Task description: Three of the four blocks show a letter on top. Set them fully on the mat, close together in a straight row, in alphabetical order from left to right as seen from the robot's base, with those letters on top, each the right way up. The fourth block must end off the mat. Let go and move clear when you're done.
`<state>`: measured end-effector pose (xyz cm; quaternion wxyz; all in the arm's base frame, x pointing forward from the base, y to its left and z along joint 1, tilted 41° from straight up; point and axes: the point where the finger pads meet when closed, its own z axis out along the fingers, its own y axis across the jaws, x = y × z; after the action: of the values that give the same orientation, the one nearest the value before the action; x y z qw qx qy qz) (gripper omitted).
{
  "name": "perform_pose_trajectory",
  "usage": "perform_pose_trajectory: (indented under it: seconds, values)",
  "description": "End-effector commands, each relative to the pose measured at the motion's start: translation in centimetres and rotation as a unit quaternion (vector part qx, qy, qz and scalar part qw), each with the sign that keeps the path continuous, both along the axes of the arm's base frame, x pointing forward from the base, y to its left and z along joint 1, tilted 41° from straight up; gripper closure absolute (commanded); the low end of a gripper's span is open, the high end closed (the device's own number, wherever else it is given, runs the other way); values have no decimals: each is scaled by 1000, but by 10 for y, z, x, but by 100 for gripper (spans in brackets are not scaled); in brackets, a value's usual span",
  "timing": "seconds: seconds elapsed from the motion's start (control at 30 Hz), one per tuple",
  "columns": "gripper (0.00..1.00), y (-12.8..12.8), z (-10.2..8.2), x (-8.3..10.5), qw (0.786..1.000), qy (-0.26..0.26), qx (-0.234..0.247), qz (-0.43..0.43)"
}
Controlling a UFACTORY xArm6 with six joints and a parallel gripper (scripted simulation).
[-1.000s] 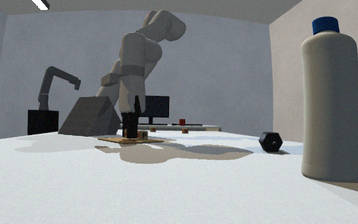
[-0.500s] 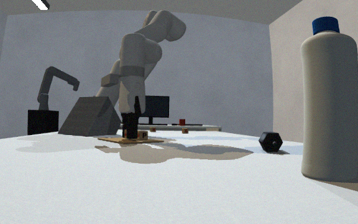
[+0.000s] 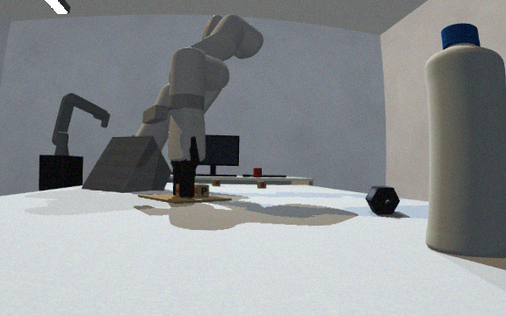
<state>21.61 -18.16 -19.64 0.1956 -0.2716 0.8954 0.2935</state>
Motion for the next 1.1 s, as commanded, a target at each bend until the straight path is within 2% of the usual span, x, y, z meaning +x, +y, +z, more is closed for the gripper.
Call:
perform_pose_trajectory:
  seconds: [0.0,0.97,1.0,1.07]
  values:
    - [77,-2,0,1,1000,-1,-2,-1]
    - [77,-2,0,1,1000,-1,-2,-1]
    - [73,-2,0,1,1000,-1,-2,-1]
    - [73,-2,0,1,1000,-1,-2,-1]
